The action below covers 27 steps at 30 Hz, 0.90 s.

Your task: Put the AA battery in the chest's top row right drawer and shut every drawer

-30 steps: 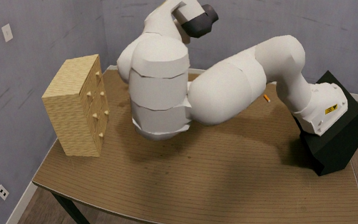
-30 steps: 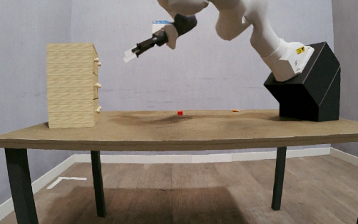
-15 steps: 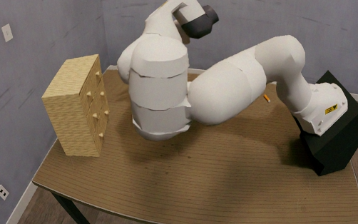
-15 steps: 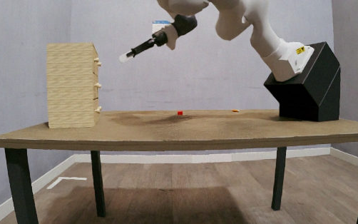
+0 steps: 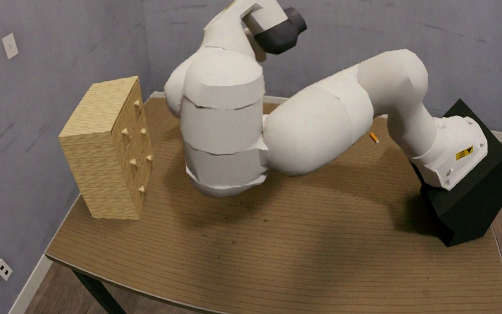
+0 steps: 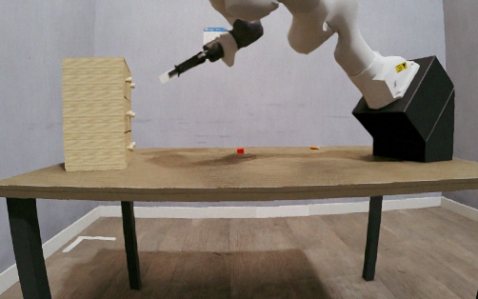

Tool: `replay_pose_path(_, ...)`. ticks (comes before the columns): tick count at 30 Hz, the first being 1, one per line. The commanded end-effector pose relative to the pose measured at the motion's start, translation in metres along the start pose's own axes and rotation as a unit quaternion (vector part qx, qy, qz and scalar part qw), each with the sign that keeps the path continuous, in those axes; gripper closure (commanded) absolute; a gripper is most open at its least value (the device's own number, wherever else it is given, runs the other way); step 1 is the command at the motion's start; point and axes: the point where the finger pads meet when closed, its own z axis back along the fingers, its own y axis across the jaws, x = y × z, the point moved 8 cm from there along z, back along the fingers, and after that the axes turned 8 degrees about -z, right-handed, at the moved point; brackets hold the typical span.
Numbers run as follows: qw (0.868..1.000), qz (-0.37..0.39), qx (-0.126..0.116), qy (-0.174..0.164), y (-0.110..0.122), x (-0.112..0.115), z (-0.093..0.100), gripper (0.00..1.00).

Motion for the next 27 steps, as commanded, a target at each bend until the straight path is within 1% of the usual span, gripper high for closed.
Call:
replay_pose_path(1, 1.000, 0.003, -0.002, -0.001, -0.001, 0.000, -0.001, 0.72)
replay_pose_path(6, 1.000, 0.003, -0.002, -0.001, 0.000, 0.003, -0.011, 0.72)
replay_pose_path(11, 1.000, 0.003, -0.002, -0.001, 0.000, 0.006, -0.027, 0.72)
replay_pose_path(13, 1.000, 0.003, -0.002, -0.001, 0.000, 0.006, -0.027, 0.72)
replay_pose_path(22, 1.000, 0.003, -0.002, -0.001, 0.001, 0.013, -0.055, 0.72)
replay_pose_path(27, 1.000, 0.003, -0.002, -0.001, 0.001, 0.015, -0.063, 0.72)
